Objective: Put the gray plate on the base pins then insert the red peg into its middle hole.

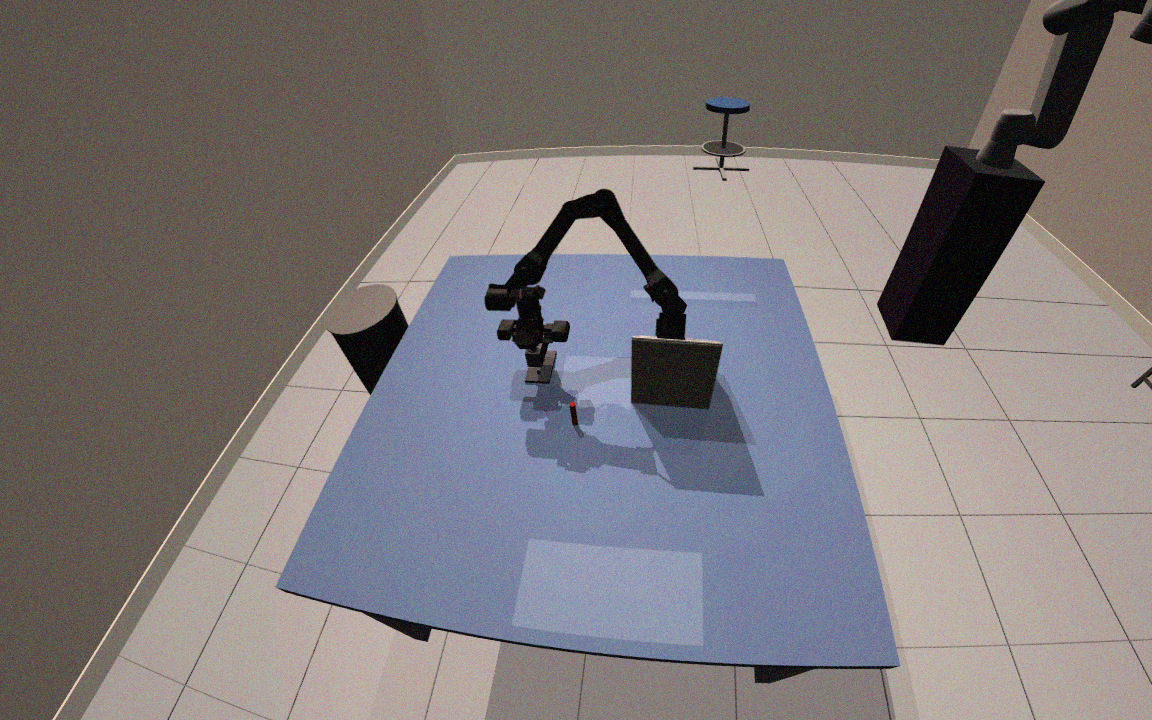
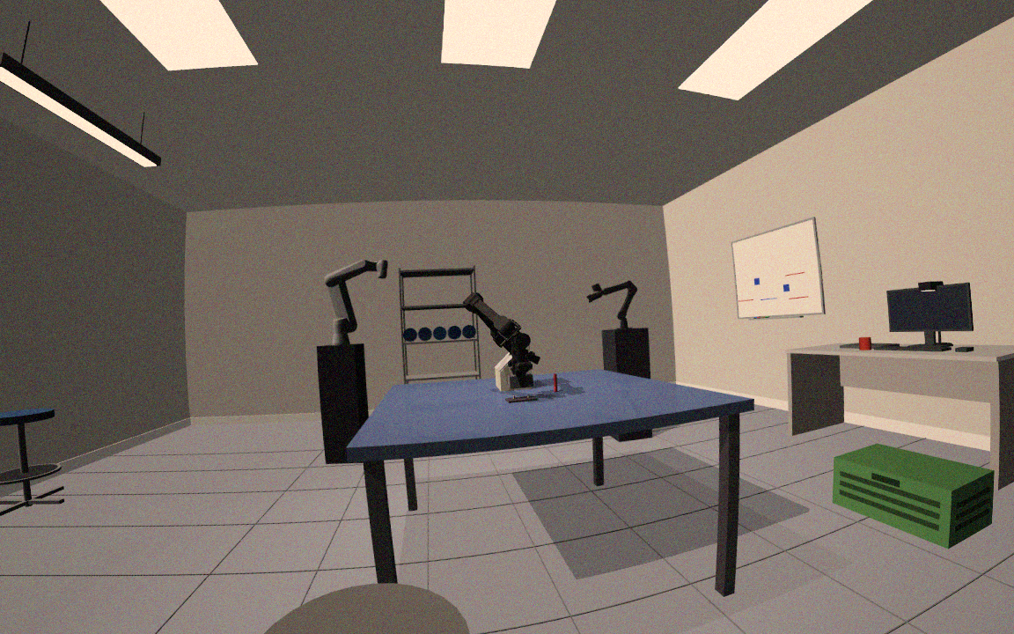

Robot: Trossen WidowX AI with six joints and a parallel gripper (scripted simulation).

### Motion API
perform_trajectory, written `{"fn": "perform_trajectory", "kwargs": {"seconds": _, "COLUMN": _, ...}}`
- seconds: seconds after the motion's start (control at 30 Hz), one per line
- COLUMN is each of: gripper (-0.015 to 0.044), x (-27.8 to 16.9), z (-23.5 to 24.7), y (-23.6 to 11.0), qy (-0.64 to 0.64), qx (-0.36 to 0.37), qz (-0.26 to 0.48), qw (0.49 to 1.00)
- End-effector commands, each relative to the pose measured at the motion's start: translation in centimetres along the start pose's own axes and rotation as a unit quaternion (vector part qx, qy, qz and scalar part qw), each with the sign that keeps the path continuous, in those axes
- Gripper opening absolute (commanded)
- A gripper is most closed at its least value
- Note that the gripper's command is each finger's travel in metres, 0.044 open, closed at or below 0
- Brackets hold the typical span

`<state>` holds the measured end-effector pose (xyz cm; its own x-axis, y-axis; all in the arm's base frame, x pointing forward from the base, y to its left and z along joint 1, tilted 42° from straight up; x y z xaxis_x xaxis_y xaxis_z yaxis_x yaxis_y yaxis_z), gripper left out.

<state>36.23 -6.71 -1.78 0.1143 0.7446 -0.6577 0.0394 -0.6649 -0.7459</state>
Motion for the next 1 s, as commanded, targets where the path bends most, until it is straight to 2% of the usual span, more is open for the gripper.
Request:
{"fn": "perform_trajectory", "kwargs": {"seconds": 0.0, "gripper": 0.0, "x": -0.1, "z": 0.0, "y": 0.4, "qy": -0.001, "qx": 0.0, "qz": 0.002, "qw": 1.0}}
{"fn": "perform_trajectory", "kwargs": {"seconds": 0.77, "gripper": 0.0, "x": -0.1, "z": 0.0, "y": 3.8, "qy": -0.002, "qx": 0.0, "qz": 0.003, "qw": 1.0}}
{"fn": "perform_trajectory", "kwargs": {"seconds": 0.97, "gripper": 0.0, "x": -0.1, "z": 0.0, "y": 3.5, "qy": 0.001, "qx": -0.001, "qz": 0.001, "qw": 1.0}}
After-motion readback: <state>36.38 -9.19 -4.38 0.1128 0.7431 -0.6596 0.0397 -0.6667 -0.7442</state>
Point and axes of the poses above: the point midway between the two fingers, 35 mm back from their tips, its own y axis out along the fingers, its own z axis across the jaws, x = y × z, the point moved 2 cm from there along -y, back along the fingers, and after that the axes turned 10 degrees about y, right-handed, at the moved point
